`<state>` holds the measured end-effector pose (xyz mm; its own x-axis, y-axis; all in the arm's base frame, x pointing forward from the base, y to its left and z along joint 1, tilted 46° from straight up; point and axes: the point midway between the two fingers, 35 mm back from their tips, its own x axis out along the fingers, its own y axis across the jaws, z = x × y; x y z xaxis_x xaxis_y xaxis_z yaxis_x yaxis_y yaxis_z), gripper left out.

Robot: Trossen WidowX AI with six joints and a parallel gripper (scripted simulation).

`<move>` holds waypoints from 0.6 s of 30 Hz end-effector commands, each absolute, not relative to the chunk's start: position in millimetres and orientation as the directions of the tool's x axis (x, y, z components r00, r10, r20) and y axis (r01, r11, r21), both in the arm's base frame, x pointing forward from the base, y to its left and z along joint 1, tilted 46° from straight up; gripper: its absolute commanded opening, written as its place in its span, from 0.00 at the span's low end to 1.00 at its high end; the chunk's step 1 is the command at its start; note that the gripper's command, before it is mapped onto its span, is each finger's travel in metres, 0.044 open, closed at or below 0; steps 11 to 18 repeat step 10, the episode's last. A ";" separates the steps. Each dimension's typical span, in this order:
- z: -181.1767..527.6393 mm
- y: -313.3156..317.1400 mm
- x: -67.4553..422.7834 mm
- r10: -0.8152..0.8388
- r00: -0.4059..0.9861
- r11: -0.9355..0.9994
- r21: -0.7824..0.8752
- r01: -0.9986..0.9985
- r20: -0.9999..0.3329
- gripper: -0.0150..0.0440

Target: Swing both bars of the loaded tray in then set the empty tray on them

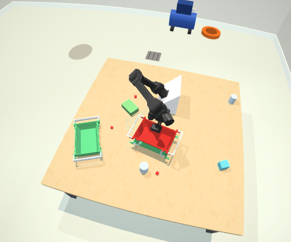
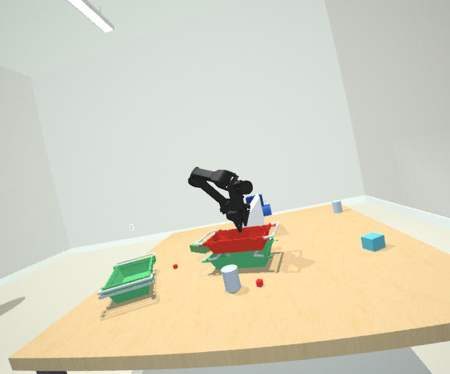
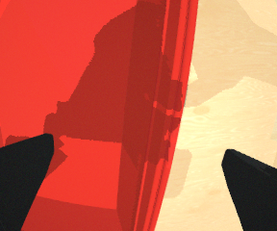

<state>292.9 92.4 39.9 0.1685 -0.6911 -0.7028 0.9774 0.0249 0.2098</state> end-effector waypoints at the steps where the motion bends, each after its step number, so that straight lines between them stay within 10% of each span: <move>1: 56.3 109.8 289.6 -0.687 0.167 0.018 0.213 0.977 -0.708 1.00; 18: 86.6 135.6 278.1 -0.690 0.165 0.018 0.211 0.977 -0.705 1.00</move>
